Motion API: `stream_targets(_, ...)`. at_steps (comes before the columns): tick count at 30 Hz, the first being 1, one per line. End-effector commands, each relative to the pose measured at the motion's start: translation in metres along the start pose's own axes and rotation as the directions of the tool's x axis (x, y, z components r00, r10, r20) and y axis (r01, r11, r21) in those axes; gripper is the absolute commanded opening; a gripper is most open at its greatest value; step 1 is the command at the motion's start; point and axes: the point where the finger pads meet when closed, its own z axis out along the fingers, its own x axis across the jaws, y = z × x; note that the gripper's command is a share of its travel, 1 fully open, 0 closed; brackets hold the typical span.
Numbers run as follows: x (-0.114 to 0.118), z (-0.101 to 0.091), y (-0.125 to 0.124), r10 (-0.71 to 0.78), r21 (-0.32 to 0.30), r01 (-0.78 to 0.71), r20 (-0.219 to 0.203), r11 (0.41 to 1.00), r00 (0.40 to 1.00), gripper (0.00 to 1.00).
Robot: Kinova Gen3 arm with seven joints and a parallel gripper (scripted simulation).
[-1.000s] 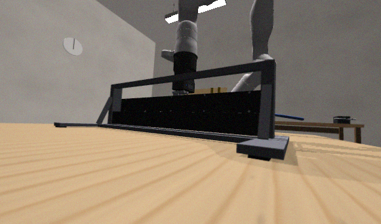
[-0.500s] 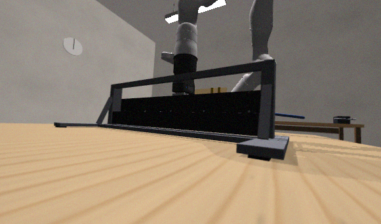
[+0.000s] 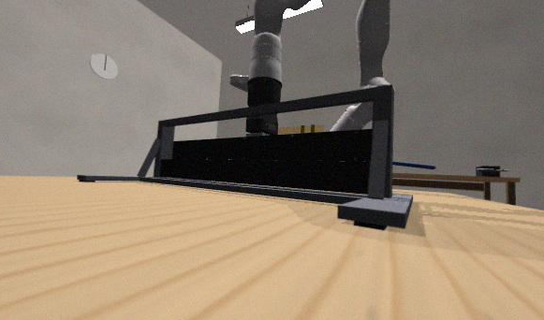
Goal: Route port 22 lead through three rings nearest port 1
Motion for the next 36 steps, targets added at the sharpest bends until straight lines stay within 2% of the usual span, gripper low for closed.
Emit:
stream_targets(1,-0.002,-0.001,-0.002,0.000,0.003,0.000,0.004,1.000,1.000,0.00)
stream_targets(36,-0.039,-0.001,-0.002,0.000,0.003,0.000,0.004,1.000,1.000,0.00)
